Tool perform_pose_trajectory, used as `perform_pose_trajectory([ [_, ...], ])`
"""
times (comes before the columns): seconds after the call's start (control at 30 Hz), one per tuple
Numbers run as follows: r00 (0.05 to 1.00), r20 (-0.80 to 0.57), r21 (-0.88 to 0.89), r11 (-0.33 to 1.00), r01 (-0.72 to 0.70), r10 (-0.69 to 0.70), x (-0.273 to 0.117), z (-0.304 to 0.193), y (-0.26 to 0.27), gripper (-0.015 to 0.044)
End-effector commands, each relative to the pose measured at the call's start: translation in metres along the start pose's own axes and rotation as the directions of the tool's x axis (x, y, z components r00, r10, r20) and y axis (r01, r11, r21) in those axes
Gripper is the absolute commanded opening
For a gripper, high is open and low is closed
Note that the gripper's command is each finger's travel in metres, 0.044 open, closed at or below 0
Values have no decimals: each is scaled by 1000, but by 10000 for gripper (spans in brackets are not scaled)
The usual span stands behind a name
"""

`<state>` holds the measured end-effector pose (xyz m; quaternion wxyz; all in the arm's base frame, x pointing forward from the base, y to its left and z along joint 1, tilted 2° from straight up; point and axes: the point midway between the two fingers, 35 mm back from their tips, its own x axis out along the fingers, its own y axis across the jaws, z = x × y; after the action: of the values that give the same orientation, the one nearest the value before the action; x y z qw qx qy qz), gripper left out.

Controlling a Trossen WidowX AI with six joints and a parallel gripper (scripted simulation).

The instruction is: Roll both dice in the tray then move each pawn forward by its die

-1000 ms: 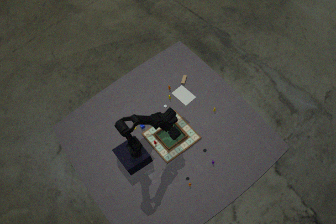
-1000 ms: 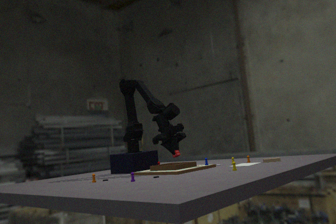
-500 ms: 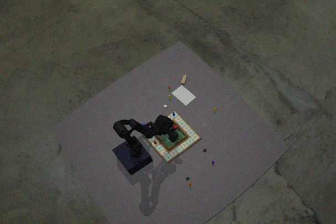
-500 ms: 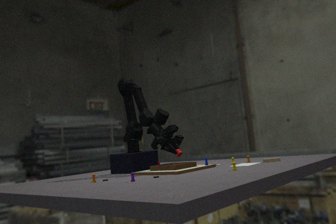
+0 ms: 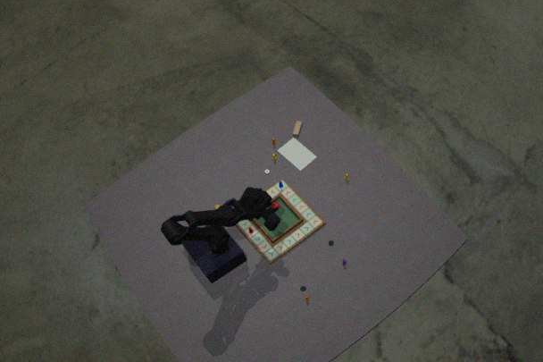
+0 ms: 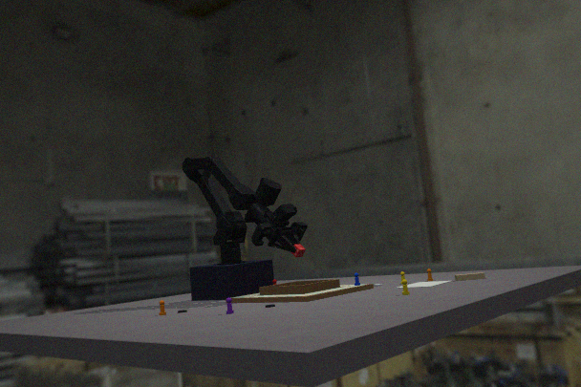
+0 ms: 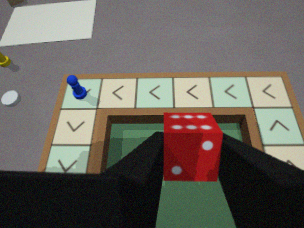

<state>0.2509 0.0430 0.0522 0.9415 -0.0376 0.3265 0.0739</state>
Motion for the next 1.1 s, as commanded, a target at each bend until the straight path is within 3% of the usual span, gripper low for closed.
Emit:
perform_pose_trajectory([
  [0.0,1000,-7,-1,1000,3,-3,-5,-3,-1,0],
  [0.4,1000,-7,-1,1000,0,0,-3,-3,0,0],
  [0.7,1000,-7,-1,1000,0,0,-4,-1,0,236],
  [0.93,1000,-7,-1,1000,3,-3,-30,27,0,420],
  [1.07,991,-133,-3,1000,3,-4,-24,26,0,440],
])
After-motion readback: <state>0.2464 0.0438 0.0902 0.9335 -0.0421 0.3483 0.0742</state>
